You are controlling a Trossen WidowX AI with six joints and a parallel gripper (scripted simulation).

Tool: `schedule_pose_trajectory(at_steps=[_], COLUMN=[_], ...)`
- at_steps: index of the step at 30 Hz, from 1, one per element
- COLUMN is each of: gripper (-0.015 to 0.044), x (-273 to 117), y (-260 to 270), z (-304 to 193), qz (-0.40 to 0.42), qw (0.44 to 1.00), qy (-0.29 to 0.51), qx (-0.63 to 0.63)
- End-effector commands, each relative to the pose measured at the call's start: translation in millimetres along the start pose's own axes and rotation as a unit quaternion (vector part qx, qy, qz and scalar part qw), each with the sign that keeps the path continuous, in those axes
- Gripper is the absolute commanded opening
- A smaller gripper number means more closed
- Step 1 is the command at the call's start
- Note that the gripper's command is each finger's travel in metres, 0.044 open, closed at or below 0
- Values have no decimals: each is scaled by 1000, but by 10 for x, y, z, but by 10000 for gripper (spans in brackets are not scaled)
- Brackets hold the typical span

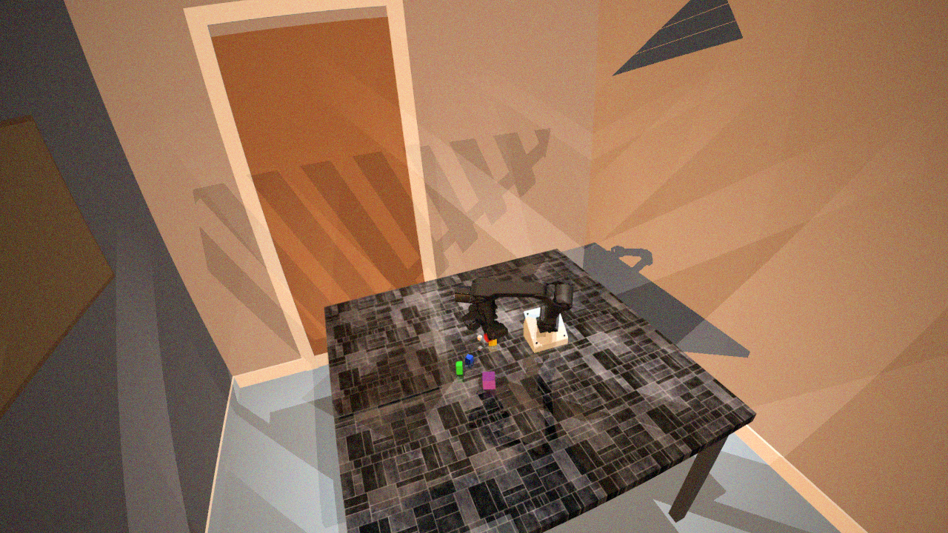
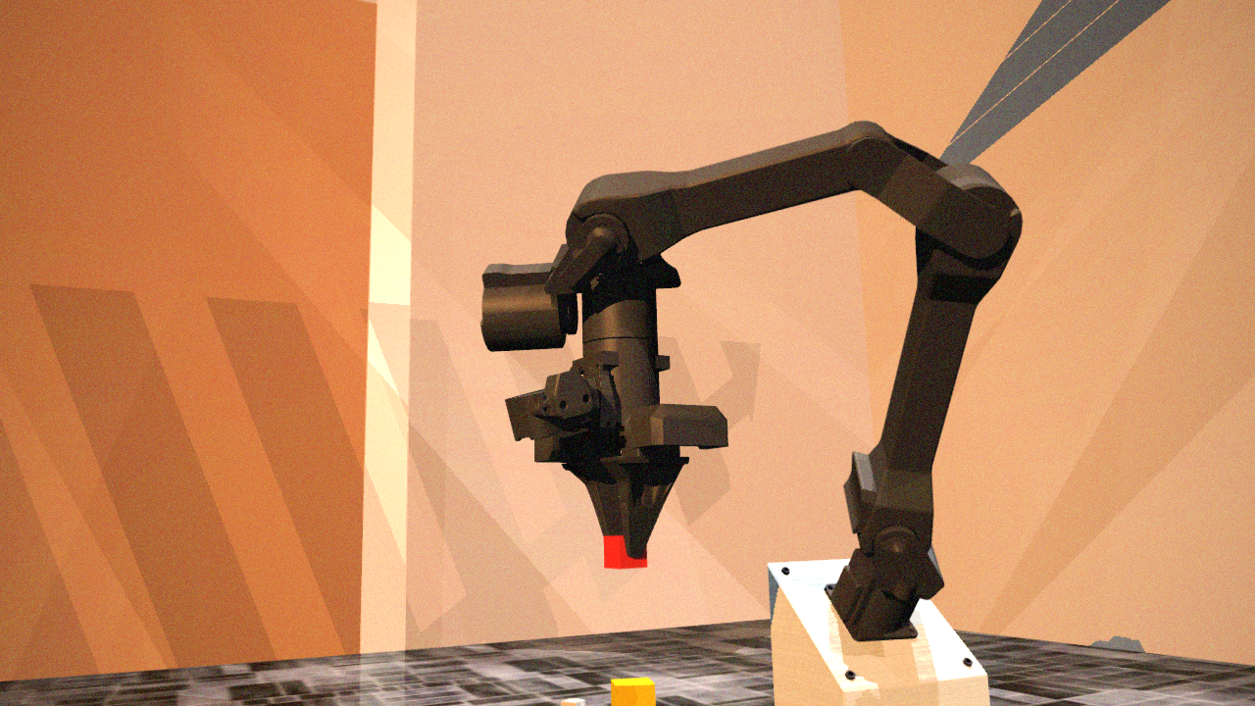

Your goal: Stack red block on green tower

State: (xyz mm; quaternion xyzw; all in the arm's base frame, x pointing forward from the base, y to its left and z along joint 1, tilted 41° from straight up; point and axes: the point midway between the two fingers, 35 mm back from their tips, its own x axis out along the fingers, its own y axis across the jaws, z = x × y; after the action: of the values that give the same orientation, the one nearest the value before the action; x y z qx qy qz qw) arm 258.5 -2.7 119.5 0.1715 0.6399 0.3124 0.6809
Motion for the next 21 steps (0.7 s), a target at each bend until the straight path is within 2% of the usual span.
schedule_pose_trajectory(at_steps=[1,21], gripper=[0,0], x=[-7,112], y=[-41,-255], z=[187,1000], qz=[1,3], qw=[1000,1000], qy=[-2,-4], qx=[2,-1])
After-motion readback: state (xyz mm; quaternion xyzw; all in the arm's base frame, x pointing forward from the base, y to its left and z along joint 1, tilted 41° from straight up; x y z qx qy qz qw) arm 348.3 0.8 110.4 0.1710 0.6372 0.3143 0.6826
